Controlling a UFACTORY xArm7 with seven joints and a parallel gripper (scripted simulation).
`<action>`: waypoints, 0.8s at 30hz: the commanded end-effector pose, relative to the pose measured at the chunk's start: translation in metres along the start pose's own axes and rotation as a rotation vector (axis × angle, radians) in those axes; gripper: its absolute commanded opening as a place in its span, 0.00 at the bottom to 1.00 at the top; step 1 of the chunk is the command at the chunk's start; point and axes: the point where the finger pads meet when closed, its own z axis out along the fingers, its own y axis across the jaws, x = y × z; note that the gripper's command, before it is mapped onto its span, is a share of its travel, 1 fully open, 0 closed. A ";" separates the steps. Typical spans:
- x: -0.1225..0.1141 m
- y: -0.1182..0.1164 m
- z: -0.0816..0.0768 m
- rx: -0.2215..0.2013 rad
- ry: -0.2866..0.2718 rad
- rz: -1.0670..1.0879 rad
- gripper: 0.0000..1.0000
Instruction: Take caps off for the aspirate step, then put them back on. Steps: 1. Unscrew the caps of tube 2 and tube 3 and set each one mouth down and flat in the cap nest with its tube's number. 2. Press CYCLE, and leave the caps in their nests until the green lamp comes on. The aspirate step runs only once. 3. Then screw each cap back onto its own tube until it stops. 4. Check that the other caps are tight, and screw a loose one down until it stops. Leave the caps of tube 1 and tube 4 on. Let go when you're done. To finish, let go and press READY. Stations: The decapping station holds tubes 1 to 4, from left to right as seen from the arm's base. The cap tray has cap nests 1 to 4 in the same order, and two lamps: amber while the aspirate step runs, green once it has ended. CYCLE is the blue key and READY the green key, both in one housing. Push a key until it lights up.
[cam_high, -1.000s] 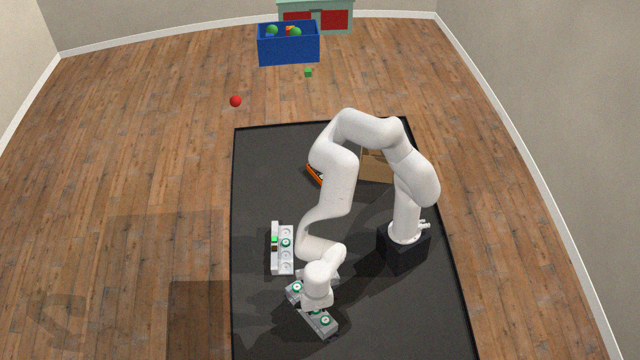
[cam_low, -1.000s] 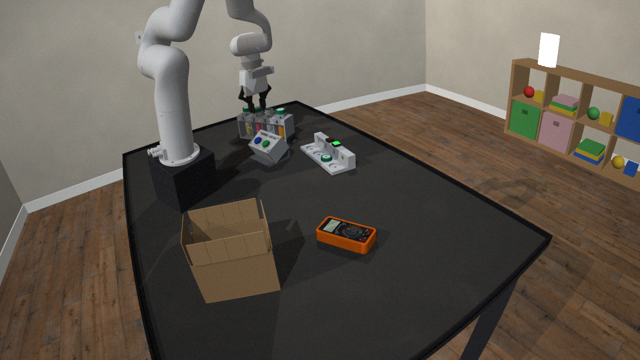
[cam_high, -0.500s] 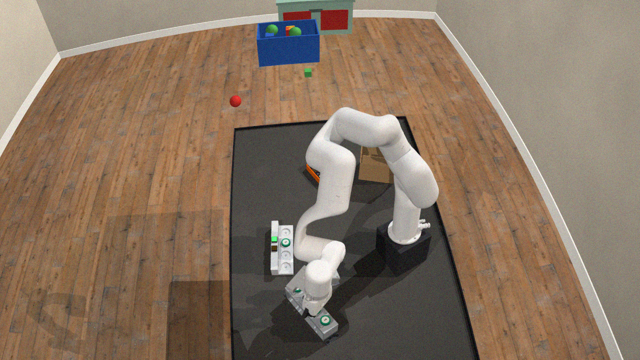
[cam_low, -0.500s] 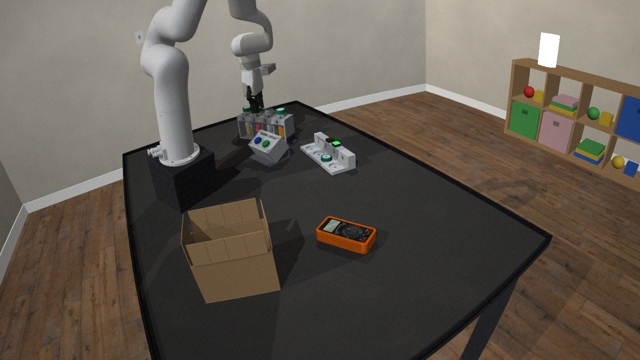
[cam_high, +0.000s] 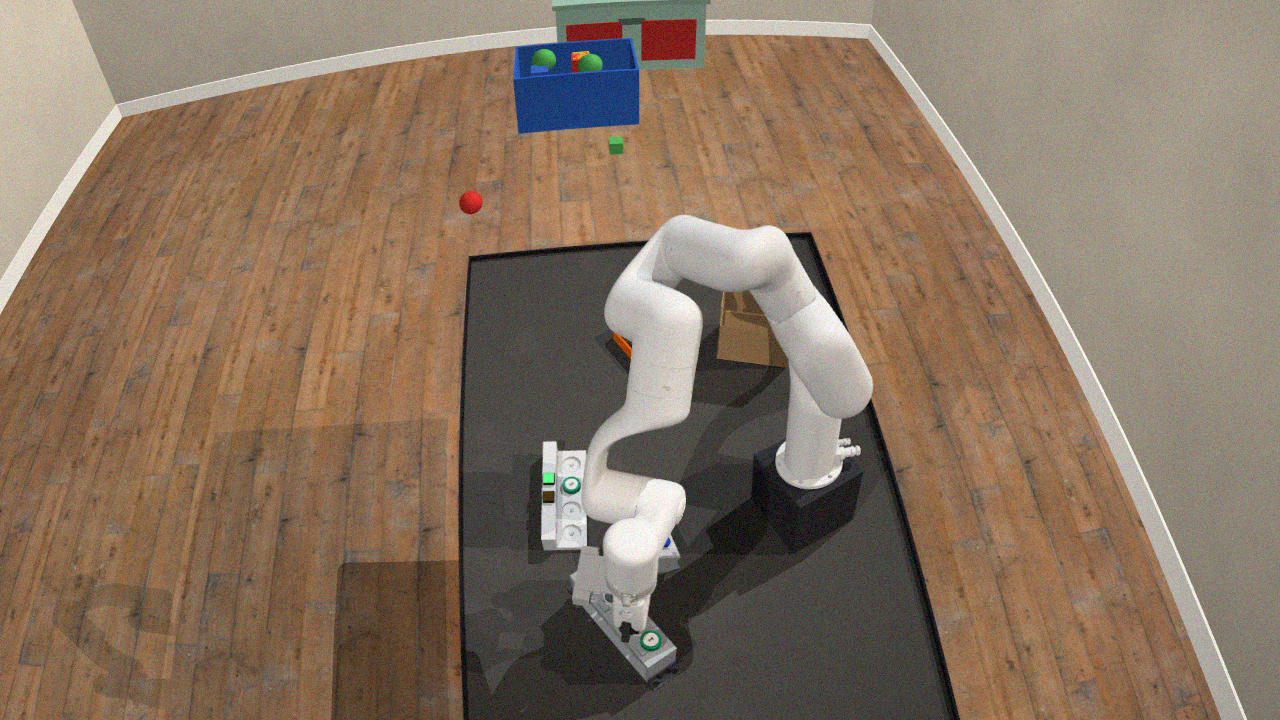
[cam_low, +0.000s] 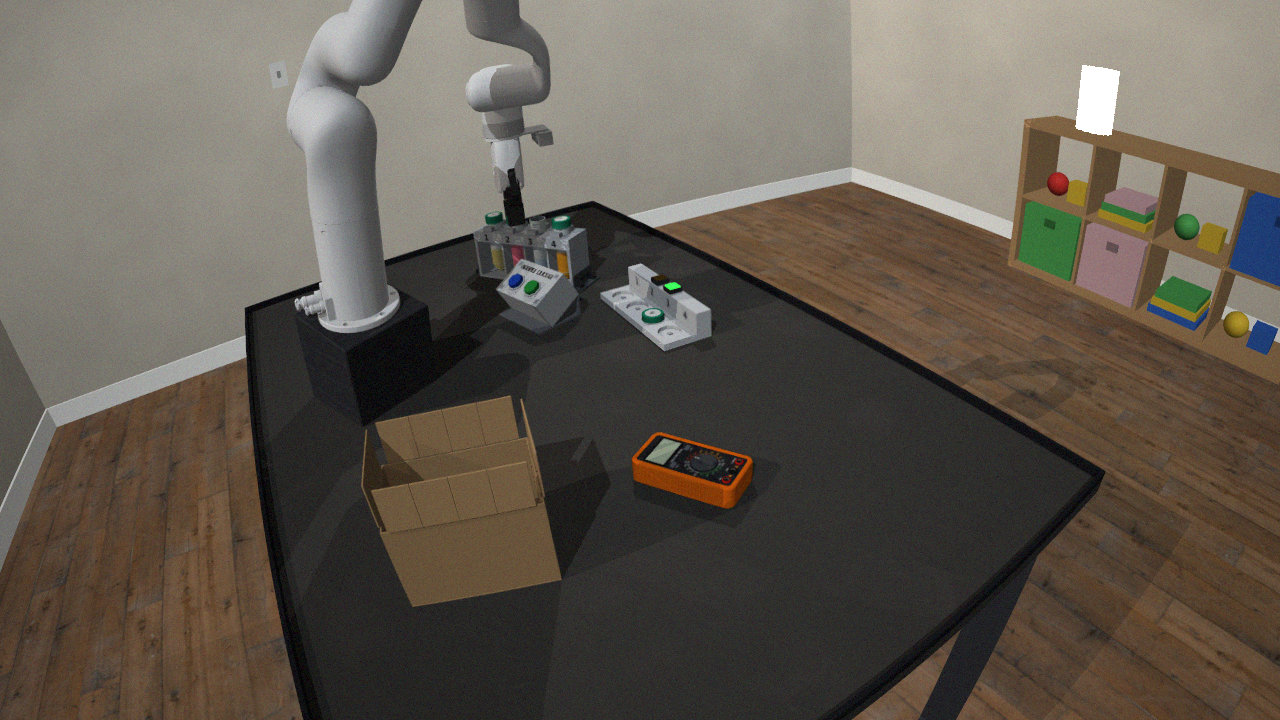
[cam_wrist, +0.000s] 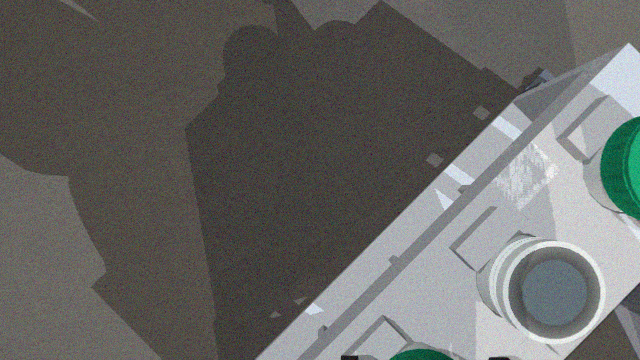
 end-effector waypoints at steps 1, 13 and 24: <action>0.001 -0.001 -0.001 0.001 -0.007 -0.011 0.00; 0.001 -0.001 -0.001 0.001 -0.007 -0.011 0.00; 0.001 -0.001 -0.001 -0.001 -0.007 0.489 0.00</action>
